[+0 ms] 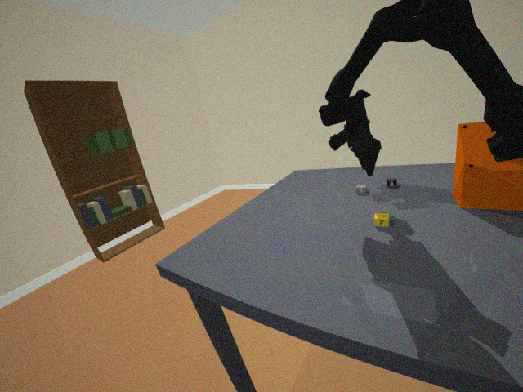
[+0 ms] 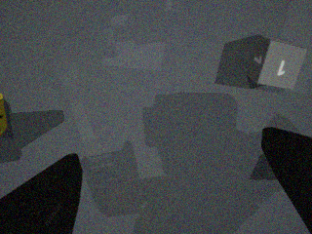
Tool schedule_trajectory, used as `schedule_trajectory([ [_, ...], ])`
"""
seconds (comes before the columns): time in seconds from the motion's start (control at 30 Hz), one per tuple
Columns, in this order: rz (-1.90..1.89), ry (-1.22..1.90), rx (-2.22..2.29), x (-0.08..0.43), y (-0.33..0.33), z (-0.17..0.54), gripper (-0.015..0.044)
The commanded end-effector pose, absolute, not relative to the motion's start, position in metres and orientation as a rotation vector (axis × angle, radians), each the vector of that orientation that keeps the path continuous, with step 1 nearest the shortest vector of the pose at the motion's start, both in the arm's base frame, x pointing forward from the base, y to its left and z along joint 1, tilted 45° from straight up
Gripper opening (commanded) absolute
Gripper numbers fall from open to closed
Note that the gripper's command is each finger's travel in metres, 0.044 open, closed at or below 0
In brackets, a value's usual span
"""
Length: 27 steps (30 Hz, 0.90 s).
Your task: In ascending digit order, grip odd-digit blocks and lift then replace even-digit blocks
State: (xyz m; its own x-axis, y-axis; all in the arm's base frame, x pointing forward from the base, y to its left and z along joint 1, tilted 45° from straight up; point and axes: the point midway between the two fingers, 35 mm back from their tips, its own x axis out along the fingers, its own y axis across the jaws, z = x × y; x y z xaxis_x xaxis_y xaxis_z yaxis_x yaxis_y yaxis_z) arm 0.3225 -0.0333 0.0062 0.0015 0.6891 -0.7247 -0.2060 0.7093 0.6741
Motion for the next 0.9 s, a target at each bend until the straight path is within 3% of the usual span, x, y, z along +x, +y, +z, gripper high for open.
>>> schedule_trajectory([
  [0.0, 0.649, 1.407, 0.511, 0.300, -0.089, -0.029, 0.0400],
  [0.27, 0.513, 1.386, 0.668, 0.232, -0.165, -0.086, 0.0400],
  [0.87, 0.512, 1.386, 0.669, 0.231, -0.166, -0.087, 0.0400],
])
